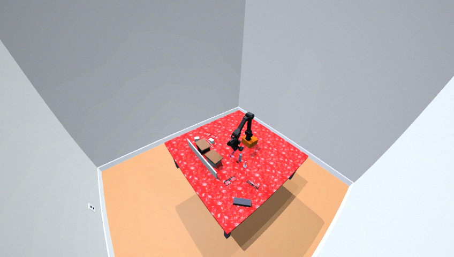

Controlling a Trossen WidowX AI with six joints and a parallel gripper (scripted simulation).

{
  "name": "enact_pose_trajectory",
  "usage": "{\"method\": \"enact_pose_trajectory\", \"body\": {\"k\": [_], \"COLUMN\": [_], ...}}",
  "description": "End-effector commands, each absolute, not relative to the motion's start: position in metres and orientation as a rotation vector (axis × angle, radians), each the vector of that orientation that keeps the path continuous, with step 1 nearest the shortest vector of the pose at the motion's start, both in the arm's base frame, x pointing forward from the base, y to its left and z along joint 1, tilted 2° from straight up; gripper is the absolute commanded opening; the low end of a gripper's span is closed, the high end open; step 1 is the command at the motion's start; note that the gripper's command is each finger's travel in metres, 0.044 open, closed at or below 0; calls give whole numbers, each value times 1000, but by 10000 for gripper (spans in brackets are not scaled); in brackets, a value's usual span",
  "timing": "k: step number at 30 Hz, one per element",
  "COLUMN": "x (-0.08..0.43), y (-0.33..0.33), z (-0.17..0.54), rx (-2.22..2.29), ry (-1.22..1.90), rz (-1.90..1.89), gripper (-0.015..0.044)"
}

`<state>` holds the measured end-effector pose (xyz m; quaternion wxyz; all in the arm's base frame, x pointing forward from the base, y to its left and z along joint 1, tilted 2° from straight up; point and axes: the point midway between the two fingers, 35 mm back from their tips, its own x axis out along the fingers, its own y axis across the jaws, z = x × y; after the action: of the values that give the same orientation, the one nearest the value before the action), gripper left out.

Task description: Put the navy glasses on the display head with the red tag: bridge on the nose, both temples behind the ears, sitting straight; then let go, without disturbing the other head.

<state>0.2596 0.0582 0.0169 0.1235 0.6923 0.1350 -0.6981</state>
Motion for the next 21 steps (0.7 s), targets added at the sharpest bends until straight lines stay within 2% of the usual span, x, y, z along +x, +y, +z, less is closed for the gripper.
{"method": "enact_pose_trajectory", "body": {"k": [1,21], "x": [257,255], "y": [57,57], "z": [11,-10], "rx": [2011,2011], "ry": [386,387], "rz": [-2043,-2044], "gripper": [0,0]}}
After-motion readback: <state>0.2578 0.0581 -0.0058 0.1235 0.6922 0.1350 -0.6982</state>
